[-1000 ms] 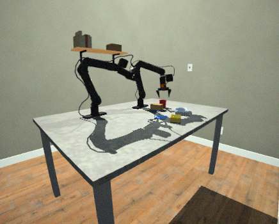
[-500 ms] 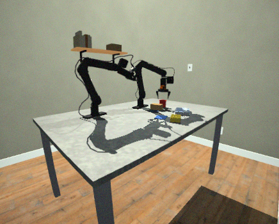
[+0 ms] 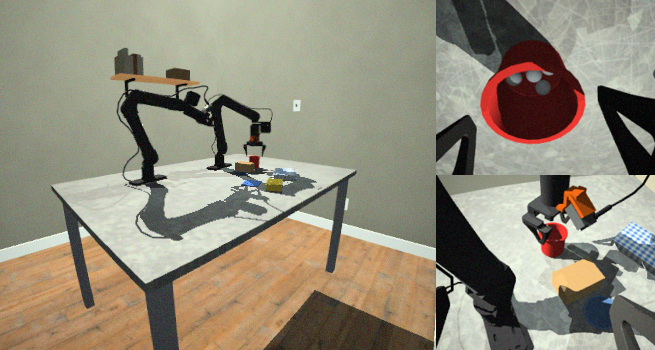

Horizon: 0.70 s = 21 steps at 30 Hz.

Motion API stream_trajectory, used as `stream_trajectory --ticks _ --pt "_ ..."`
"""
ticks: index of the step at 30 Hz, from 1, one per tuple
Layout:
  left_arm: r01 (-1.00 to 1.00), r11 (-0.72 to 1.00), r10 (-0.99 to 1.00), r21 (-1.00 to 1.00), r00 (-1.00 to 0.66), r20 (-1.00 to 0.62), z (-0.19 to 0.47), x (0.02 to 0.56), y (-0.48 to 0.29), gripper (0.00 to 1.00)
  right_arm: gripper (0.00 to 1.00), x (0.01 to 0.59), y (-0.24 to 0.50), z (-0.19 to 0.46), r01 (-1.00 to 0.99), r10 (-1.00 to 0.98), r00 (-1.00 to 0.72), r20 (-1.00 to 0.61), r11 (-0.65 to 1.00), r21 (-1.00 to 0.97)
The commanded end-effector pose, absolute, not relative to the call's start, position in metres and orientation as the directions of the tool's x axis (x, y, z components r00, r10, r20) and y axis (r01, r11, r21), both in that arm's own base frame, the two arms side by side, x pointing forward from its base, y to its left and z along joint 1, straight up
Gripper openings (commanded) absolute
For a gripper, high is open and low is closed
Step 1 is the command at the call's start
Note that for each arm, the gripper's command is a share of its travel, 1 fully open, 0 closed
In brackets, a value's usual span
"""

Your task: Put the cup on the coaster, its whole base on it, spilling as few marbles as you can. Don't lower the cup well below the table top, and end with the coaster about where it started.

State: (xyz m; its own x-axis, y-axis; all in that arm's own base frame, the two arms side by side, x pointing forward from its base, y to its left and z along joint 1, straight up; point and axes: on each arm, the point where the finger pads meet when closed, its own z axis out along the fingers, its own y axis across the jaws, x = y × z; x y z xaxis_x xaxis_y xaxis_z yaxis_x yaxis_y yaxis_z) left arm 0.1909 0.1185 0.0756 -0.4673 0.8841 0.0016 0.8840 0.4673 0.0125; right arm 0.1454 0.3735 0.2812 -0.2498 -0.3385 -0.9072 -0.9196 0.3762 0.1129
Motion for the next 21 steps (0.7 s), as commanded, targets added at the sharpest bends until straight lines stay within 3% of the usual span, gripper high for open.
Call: stream_trajectory --ticks 1,14,21 --pt "0.884 0.468 0.884 0.001 -0.468 -0.002 0.0640 0.1890 0.1195 1.00 1.00 0.1436 0.3716 0.2977 -0.922 -0.301 -0.232 -0.925 0.370 0.111" --pt "0.883 0.469 0.883 -0.010 -0.469 -0.003 0.0616 0.1867 0.1181 0.96 1.00 0.1436 0.3716 0.2977 -0.922 -0.301 -0.232 -0.925 0.370 0.111" --pt "0.883 0.469 0.883 0.008 -0.469 0.000 0.0662 0.1902 0.1191 0.83 1.00 0.1436 0.3716 0.2977 -0.922 -0.301 -0.232 -0.925 0.370 0.111"
